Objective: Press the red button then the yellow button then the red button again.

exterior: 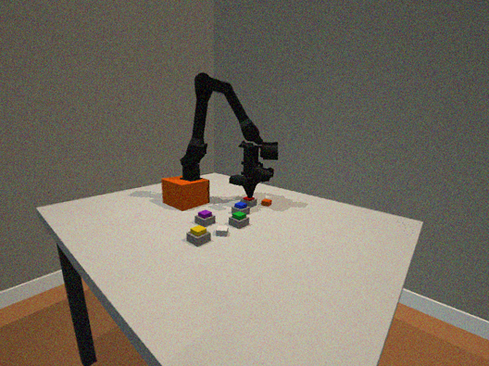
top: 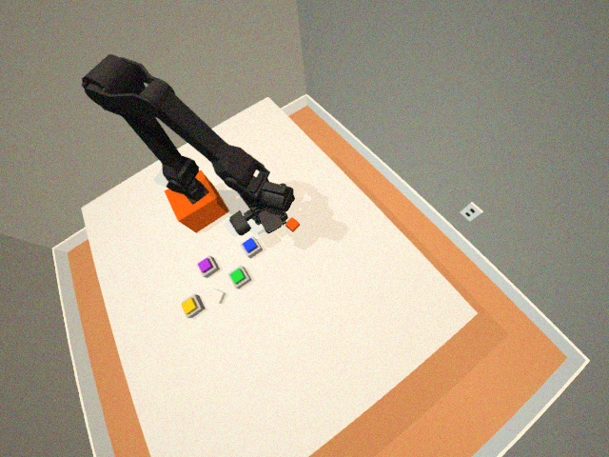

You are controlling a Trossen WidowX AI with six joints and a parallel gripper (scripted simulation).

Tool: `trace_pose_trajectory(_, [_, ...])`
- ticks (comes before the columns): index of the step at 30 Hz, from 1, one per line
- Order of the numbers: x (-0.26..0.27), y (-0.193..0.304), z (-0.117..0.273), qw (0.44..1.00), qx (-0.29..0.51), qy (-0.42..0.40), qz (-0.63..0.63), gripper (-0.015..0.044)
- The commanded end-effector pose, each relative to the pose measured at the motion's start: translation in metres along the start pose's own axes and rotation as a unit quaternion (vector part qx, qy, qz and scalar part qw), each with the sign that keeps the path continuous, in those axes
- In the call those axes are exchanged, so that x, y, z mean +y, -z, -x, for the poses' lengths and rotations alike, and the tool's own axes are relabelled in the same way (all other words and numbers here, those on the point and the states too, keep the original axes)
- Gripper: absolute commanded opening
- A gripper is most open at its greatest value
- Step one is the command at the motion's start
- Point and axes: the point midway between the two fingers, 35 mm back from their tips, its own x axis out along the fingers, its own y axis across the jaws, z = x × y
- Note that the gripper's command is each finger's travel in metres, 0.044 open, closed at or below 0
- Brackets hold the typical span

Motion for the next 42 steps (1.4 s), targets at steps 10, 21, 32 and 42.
trace_pose_trajectory(10, [0.0, 0.0, 0.002, 1.0, 0.0, 0.0, 0.0, 0.002])
trace_pose_trajectory(21, [-0.001, 0.001, 0.084, 1.0, 0.002, 0.005, -0.001, 0.002])
trace_pose_trajectory(32, [-0.025, -0.027, 0.095, 1.0, -0.007, 0.0, -0.004, 0.002])
trace_pose_trajectory(42, [-0.122, -0.09, 0.1, 1.0, -0.013, 0.01, -0.004, 0.002])
